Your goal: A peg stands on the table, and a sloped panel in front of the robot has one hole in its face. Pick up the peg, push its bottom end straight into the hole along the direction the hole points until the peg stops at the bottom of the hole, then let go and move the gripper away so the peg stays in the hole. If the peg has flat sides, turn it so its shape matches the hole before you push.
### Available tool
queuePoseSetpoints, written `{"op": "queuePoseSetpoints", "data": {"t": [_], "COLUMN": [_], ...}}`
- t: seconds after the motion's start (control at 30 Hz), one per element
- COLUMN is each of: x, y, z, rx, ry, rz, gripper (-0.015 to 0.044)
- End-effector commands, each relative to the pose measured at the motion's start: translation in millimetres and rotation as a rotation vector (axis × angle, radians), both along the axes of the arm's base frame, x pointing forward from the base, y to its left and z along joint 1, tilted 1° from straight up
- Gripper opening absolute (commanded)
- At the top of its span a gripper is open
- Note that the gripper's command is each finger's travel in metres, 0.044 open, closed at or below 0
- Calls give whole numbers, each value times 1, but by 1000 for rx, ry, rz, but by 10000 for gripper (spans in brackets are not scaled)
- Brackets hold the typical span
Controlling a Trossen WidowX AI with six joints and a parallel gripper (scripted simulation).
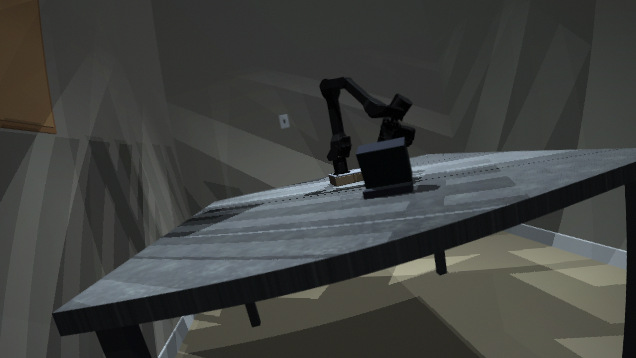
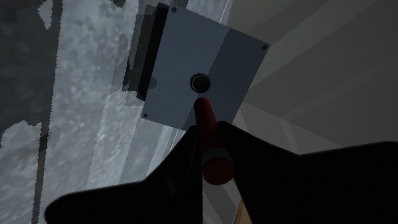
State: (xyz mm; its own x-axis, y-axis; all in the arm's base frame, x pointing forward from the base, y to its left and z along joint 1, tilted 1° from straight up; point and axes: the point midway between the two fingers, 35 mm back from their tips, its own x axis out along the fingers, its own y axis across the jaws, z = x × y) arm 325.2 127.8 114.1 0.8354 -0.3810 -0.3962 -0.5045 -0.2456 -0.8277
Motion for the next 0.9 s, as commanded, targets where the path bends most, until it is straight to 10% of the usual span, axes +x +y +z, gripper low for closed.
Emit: {"op": "queuePoseSetpoints", "data": {"t": [0.0,0.87], "x": [4,23], "y": [-1,-8], "z": [-4,-11], "rx": [-10,-22], "ry": [4,-32], "rz": [6,17], "gripper": [0,0]}}
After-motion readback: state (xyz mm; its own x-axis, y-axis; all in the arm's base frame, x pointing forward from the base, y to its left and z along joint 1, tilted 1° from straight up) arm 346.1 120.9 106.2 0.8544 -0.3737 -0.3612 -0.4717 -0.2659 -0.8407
